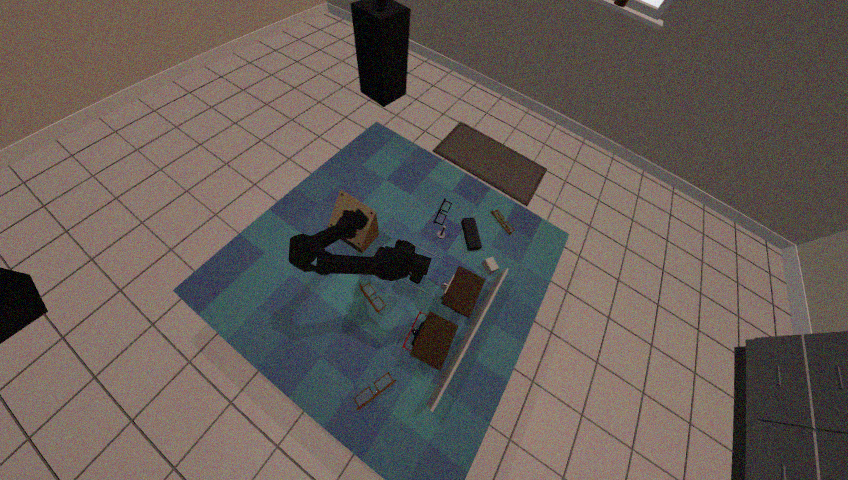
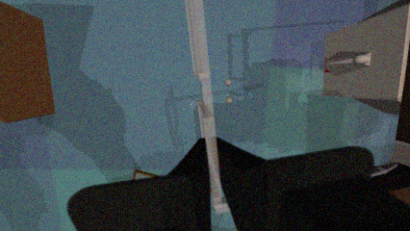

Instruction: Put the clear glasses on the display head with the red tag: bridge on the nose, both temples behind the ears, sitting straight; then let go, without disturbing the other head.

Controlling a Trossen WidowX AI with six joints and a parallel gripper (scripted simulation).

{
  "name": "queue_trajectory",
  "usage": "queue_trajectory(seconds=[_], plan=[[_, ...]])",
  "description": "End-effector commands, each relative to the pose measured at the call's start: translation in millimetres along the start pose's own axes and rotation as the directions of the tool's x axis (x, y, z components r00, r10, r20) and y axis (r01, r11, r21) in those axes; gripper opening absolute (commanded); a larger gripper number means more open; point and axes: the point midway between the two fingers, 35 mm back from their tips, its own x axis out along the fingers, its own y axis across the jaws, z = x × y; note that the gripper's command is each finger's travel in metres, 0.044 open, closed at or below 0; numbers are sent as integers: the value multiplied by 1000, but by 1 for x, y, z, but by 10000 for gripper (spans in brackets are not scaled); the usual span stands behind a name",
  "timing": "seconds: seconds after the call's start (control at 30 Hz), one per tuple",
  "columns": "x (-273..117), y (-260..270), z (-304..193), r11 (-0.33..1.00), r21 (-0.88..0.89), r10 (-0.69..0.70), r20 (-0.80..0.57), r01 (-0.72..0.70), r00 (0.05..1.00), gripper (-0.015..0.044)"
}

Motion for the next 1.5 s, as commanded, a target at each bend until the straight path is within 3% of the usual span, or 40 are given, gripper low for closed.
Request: queue_trajectory(seconds=[0.0,0.53,1.47], plan=[[4,-6,12,1000,26,4,-65,-2,998,0],[15,-10,21,996,33,-83,-139,89,987,0],[41,-10,17,998,40,-41,-123,46,992,0]])
